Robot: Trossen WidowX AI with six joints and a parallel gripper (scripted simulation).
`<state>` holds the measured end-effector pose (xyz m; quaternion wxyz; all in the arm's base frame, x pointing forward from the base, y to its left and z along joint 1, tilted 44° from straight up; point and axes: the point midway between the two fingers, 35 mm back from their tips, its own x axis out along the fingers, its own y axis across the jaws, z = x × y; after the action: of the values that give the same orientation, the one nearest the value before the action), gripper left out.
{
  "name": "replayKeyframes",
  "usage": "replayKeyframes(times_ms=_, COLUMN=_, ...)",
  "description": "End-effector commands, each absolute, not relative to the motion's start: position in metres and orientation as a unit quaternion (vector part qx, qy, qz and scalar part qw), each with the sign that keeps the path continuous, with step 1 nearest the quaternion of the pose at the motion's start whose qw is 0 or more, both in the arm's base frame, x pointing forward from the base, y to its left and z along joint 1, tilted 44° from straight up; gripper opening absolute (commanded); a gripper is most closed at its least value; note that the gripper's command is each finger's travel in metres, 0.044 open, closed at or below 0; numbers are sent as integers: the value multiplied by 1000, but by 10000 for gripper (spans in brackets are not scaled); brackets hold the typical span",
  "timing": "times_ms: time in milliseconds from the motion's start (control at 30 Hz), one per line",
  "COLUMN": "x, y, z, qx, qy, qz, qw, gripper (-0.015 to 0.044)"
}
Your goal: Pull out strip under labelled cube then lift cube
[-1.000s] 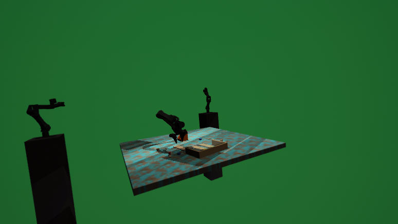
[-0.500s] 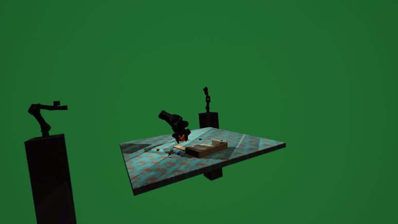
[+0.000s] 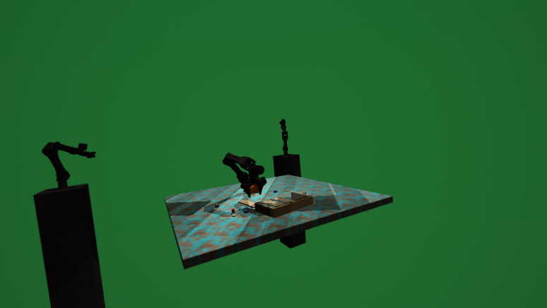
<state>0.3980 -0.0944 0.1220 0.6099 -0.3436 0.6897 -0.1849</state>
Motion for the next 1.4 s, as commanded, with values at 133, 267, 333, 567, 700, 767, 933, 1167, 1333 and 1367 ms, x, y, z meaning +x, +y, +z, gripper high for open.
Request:
replayKeyframes(times_ms=133, x=427, y=-90, z=117, qx=-342, qy=691, qz=-185, qw=609, gripper=440)
replayKeyframes(times_ms=267, x=439, y=-88, z=114, qx=-342, qy=691, qz=-185, qw=609, gripper=440)
replayKeyframes(times_ms=333, x=439, y=-88, z=114, qx=-342, qy=691, qz=-185, qw=609, gripper=414)
replayKeyframes(times_ms=567, x=440, y=-95, z=107, qx=-342, qy=691, qz=-185, qw=609, gripper=250)
replayKeyframes(times_ms=700, x=440, y=-100, z=102, qx=-342, qy=691, qz=-185, qw=609, gripper=250)
replayKeyframes(times_ms=767, x=440, y=-102, z=100, qx=-342, qy=691, qz=-185, qw=609, gripper=250)
replayKeyframes(times_ms=933, x=439, y=-108, z=94, qx=-342, qy=691, qz=-185, qw=609, gripper=250)
replayKeyframes(times_ms=1167, x=439, y=-116, z=86, qx=-343, qy=691, qz=-185, qw=609, gripper=250)
replayKeyframes(times_ms=1333, x=438, y=-122, z=81, qx=-343, qy=691, qz=-186, qw=609, gripper=250)
replayKeyframes(times_ms=1367, x=438, y=-123, z=80, qx=-343, qy=691, qz=-186, qw=609, gripper=250)
